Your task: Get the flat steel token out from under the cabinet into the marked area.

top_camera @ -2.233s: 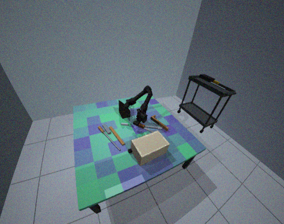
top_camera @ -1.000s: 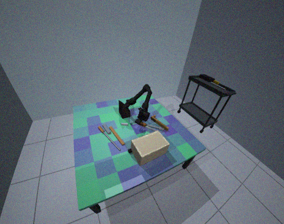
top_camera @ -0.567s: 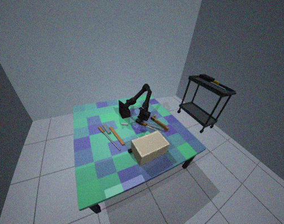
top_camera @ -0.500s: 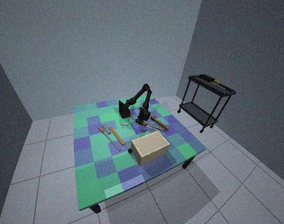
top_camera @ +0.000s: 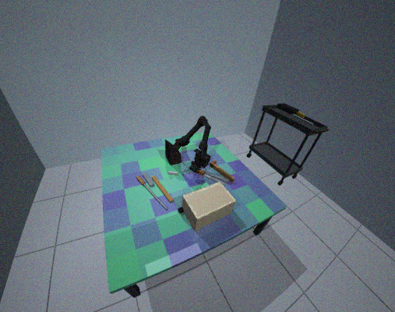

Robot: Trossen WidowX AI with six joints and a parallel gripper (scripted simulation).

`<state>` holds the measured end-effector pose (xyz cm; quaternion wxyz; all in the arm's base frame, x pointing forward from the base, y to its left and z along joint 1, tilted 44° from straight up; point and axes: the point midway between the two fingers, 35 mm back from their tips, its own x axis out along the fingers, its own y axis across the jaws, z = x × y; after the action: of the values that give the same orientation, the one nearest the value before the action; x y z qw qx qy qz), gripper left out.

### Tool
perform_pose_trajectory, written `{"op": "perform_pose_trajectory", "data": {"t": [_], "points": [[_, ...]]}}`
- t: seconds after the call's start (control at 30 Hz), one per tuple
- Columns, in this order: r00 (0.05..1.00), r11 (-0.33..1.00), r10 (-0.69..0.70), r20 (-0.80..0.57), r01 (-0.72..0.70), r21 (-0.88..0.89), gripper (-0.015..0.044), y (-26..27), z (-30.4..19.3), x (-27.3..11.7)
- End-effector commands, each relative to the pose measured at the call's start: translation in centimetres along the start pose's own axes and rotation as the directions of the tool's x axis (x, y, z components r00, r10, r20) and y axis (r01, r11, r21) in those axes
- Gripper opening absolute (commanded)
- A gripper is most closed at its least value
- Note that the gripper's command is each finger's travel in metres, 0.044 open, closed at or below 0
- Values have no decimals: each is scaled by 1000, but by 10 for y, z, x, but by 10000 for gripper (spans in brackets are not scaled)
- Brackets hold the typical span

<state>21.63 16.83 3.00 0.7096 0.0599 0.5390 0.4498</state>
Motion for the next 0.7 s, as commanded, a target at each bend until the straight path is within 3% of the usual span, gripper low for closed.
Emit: {"op": "perform_pose_trajectory", "data": {"t": [0.0,0.67], "points": [[1000,999,-3,6,3,32,0,0,2,-1],[1000,982,-3,6,2,188,0,0,2,-1]]}}
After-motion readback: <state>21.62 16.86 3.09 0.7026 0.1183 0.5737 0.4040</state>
